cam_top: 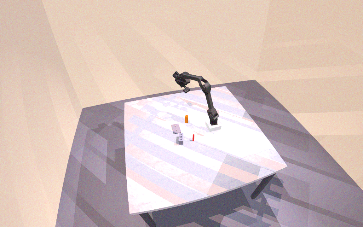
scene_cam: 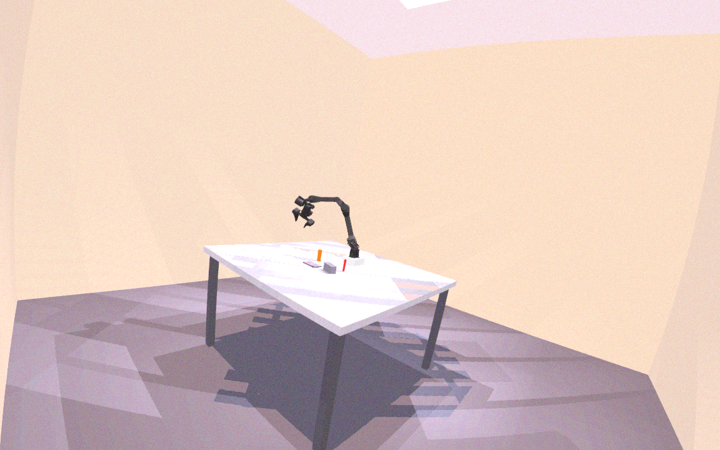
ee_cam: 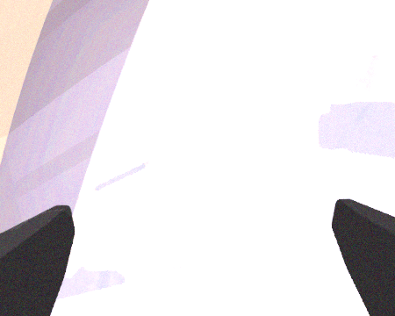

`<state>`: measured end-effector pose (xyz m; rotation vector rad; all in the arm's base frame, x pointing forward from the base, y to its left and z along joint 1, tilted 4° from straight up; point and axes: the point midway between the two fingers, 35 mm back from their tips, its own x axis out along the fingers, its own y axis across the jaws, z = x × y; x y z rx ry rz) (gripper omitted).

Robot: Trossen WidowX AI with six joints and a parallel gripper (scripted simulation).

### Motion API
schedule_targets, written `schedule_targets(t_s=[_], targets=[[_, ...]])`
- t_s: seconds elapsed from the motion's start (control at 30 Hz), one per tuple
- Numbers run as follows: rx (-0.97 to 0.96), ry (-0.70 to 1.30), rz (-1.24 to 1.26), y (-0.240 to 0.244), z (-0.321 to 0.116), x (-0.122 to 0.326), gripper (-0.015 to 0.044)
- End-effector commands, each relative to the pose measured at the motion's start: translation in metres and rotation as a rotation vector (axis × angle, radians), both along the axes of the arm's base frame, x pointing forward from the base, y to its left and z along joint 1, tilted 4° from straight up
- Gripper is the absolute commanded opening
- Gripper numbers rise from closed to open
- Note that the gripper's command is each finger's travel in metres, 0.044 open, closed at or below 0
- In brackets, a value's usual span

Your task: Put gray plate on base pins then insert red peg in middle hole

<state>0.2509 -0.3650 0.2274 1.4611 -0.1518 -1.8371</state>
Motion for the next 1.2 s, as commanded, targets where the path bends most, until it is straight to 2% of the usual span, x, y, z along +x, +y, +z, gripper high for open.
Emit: schedule_targets(t_s=[0.0,0.07,0.3,0.53,0.83,1.17], targets=[[0.000,0.000,0.000,0.000,0.000,0.000,0.0426],[0.013,0.034,0.071,0.008,-0.002,0.009,0.0440],[0.096,0.380,0.820,0.102,-0.022,0.085,0.0440],[0.096,0.652,1.434,0.189,-0.038,0.123,0.0440],[0.012,0.958,2.155,0.296,-0.054,0.140,0.0440],[-0.222,1.275,2.959,0.413,-0.070,0.122,0.0440]])
